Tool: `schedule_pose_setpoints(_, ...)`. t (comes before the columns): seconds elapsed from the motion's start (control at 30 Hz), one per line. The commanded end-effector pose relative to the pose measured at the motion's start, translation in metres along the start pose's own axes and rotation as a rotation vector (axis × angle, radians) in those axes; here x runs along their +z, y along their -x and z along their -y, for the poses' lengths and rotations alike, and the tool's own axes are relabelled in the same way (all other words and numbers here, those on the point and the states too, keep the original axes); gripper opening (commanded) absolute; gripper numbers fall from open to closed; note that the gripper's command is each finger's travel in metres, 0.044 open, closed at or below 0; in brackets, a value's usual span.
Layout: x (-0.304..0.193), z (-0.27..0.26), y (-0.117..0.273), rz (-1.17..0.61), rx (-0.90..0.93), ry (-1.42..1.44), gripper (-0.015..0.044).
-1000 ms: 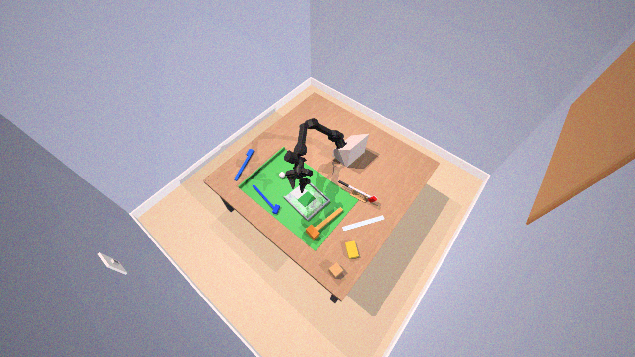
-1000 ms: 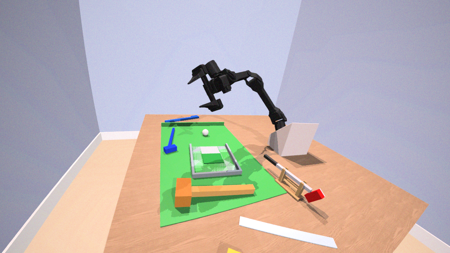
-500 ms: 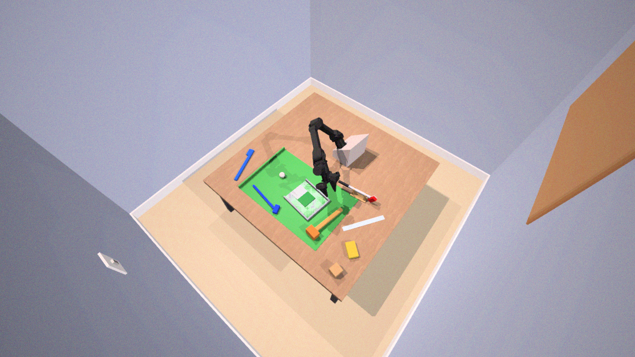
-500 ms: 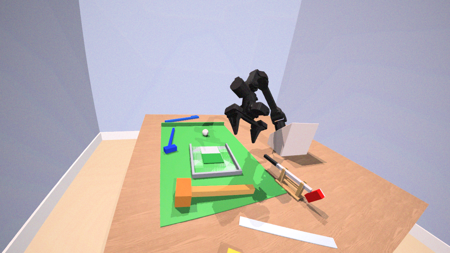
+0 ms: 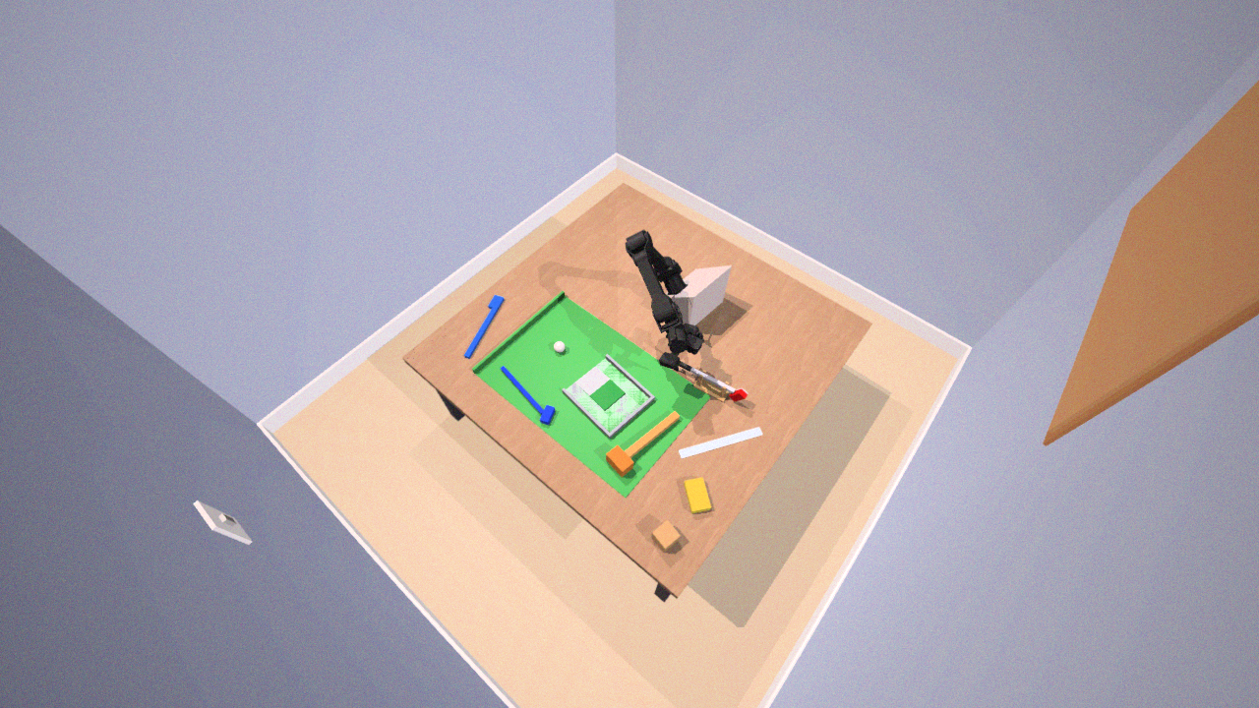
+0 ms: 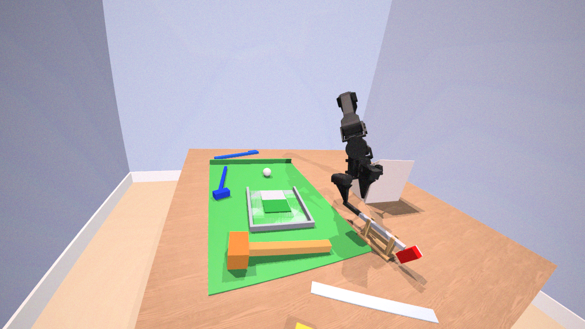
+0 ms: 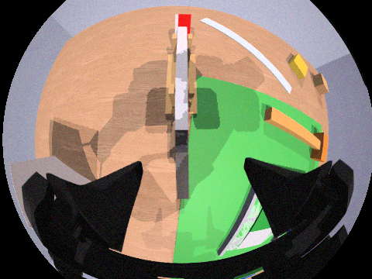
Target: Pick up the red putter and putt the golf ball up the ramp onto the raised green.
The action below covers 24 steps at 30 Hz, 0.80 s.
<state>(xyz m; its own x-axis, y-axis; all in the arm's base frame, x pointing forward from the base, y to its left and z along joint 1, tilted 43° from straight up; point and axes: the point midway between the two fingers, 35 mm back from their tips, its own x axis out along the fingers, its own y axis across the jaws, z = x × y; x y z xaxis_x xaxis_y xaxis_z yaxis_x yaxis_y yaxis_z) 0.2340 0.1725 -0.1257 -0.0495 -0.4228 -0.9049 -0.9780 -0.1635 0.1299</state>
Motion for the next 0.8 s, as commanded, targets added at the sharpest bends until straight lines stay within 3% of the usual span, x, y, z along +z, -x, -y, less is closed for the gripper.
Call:
schedule_pose_setpoints(0.0,-0.008,-0.010,-0.002,-0.037,0.018,-0.016,0.0440)
schedule_pose_setpoints(0.77,-0.024,-0.012,-0.047,-0.039,0.018,-0.017,0.0440)
